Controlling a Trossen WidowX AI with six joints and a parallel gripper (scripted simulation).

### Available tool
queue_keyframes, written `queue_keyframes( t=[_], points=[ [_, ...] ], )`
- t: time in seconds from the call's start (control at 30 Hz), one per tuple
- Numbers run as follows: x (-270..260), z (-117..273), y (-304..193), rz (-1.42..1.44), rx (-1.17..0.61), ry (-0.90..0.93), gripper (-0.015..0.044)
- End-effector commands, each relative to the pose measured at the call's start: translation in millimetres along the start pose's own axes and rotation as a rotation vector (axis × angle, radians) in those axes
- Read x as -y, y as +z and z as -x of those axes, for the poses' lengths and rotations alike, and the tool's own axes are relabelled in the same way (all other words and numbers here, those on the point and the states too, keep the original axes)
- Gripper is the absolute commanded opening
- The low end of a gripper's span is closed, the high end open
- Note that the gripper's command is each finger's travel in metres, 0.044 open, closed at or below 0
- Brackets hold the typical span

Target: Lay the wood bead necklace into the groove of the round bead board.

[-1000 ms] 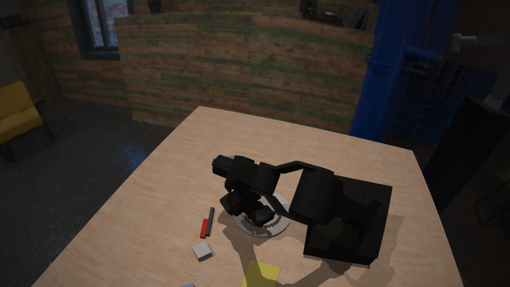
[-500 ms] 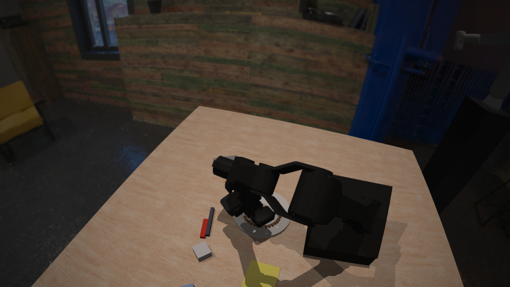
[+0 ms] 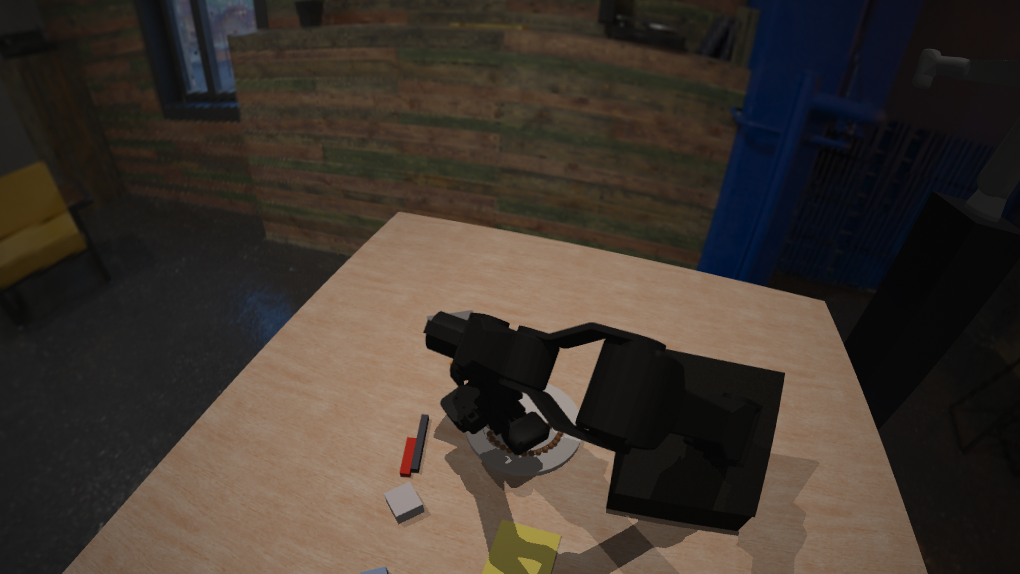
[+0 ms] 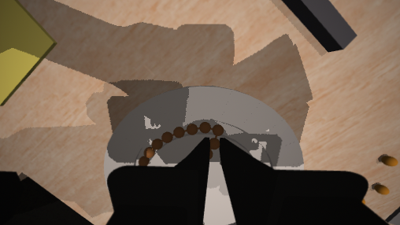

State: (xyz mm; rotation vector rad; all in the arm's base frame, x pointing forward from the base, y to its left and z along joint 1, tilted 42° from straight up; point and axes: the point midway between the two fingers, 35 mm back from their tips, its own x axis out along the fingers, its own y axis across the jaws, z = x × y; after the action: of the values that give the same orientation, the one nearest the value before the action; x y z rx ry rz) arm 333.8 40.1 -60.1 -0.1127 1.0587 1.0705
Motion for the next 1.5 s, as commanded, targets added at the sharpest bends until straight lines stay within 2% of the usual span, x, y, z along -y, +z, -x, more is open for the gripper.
queue_keyframes(
  t=[0.0,1.13,1.47],
  points=[
    [0,0,0,0.0,0.0,0.0,0.0],
    [15,-2,8,-0.004,0.002,0.005,0.0],
    [16,2,8,0.0,0.001,-0.001,0.0263]
  ],
)
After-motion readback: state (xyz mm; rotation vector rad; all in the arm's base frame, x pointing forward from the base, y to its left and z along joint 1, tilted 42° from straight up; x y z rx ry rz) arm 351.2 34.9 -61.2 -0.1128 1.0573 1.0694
